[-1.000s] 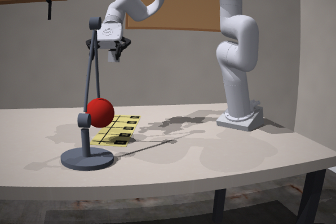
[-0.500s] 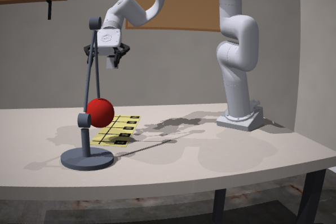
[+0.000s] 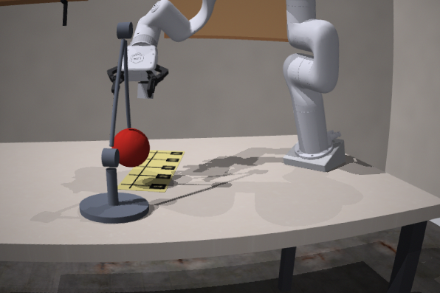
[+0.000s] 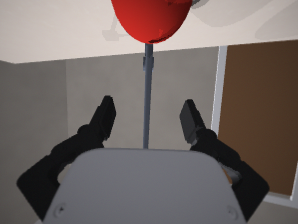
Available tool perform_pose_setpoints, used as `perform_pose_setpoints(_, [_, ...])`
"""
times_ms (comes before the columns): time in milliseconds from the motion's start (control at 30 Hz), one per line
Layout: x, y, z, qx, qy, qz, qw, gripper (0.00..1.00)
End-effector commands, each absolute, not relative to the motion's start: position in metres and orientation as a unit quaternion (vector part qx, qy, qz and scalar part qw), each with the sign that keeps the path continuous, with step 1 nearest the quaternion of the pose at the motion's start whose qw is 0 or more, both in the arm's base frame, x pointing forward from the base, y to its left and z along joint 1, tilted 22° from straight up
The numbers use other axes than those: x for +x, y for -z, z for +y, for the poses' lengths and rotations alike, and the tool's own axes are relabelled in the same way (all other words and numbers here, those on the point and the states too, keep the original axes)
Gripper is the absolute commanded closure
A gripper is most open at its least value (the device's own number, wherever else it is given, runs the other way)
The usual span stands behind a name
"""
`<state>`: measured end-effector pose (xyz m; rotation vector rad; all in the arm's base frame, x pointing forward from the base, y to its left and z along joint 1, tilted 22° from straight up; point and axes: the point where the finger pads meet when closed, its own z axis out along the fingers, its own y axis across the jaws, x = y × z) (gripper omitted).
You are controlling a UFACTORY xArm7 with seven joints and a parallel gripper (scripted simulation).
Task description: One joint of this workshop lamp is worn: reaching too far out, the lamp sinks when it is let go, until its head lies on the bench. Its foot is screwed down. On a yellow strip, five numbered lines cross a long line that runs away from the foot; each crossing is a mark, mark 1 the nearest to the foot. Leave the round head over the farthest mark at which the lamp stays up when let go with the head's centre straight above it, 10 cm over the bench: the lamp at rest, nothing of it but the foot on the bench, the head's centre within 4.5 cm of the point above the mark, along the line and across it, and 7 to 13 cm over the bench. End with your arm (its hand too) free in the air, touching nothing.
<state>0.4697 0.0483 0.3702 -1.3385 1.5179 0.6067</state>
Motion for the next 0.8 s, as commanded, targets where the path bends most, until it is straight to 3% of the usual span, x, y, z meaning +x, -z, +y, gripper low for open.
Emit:
perform_pose_setpoints(0, [0.473,-0.368,0.055,-0.552,-0.249,0.624,0.494,0.00])
perform_pose_setpoints(767, [0.487,-0.352,0.091,-0.551,-0.251,0.623,0.495,0.00])
